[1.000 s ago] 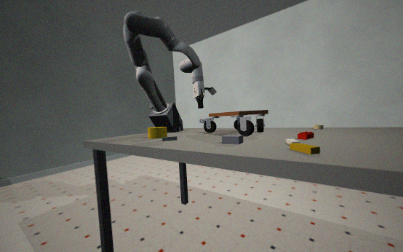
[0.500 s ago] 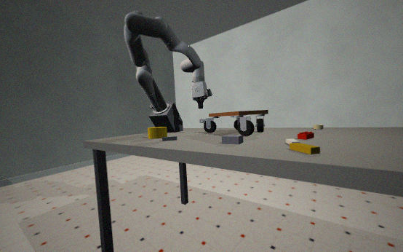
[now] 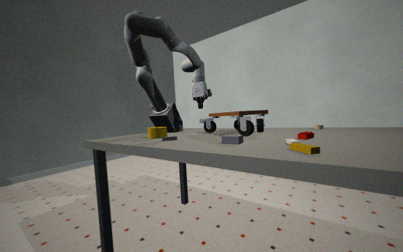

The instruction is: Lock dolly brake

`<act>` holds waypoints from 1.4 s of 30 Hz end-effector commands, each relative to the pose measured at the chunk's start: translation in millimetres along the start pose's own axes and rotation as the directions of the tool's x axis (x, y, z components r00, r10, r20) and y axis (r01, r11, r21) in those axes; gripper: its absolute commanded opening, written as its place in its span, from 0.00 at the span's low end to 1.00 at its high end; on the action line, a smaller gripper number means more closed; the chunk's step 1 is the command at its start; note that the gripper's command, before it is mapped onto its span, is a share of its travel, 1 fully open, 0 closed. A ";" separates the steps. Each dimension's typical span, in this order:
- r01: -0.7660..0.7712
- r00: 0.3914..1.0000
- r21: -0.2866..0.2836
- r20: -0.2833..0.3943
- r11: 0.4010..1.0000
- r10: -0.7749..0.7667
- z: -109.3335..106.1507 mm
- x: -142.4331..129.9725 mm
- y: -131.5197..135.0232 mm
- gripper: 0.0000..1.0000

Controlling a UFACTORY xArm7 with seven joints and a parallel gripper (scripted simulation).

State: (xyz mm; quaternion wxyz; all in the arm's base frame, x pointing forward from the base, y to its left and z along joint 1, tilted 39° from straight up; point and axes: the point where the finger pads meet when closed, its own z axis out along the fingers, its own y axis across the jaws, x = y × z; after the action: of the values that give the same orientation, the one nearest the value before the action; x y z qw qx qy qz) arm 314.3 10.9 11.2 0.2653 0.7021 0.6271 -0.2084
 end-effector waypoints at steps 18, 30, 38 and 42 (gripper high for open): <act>0.000 1.000 -0.003 -0.002 1.000 0.000 -1.2 0.9 1.0 0.00; 0.000 1.000 -0.003 -0.002 1.000 0.000 3.3 0.9 1.0 0.00; 0.000 1.000 -0.003 -0.002 1.000 0.000 14.7 0.9 1.1 0.00; 0.000 1.000 -0.003 -0.002 1.000 0.000 22.6 0.9 1.2 0.00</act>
State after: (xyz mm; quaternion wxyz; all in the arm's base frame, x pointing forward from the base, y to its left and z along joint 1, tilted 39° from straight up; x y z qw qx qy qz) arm 315.0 -1.0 -3.0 0.2650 0.7021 0.6271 -0.2086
